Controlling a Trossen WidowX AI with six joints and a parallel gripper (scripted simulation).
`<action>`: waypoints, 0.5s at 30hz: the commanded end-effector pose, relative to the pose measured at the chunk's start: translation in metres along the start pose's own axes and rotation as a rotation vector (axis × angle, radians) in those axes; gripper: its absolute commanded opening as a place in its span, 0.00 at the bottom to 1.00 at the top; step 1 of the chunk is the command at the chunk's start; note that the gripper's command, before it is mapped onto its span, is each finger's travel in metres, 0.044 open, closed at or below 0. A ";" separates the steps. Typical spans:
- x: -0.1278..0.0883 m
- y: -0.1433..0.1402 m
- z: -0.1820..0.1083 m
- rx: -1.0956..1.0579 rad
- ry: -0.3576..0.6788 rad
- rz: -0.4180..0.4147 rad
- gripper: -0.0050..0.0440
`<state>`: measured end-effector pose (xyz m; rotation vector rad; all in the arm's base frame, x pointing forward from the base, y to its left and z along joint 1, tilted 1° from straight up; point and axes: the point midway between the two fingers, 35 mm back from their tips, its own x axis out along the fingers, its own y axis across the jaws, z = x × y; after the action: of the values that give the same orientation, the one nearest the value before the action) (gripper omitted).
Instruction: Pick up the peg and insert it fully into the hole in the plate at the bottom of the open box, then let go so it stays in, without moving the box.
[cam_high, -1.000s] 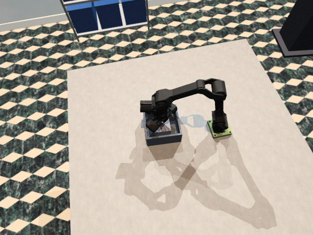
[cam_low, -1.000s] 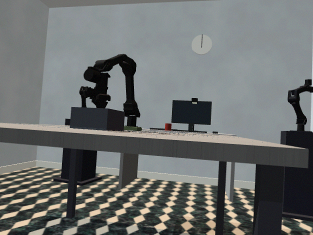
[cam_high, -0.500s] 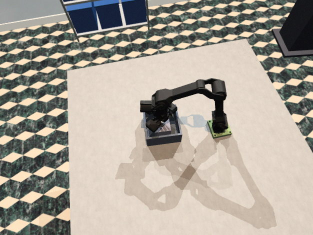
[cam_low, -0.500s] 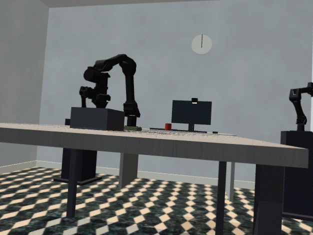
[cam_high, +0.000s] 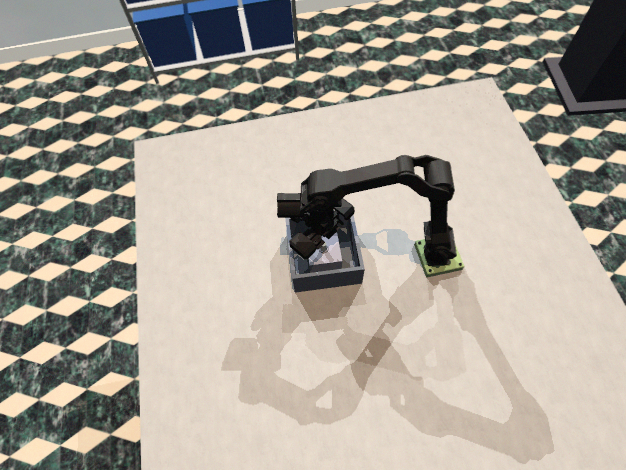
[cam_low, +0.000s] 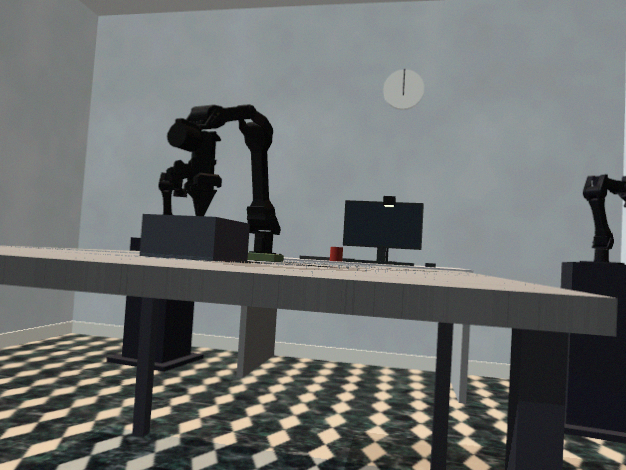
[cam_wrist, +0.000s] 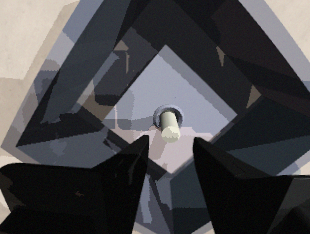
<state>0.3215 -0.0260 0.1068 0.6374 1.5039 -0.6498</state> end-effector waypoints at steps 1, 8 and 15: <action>-0.020 0.001 0.001 0.000 -0.013 0.010 0.41; -0.035 0.000 -0.001 -0.001 -0.013 0.010 0.60; -0.035 0.000 -0.001 -0.001 -0.013 0.010 0.85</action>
<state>0.3212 -0.0258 0.1373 0.6388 1.4980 -0.6470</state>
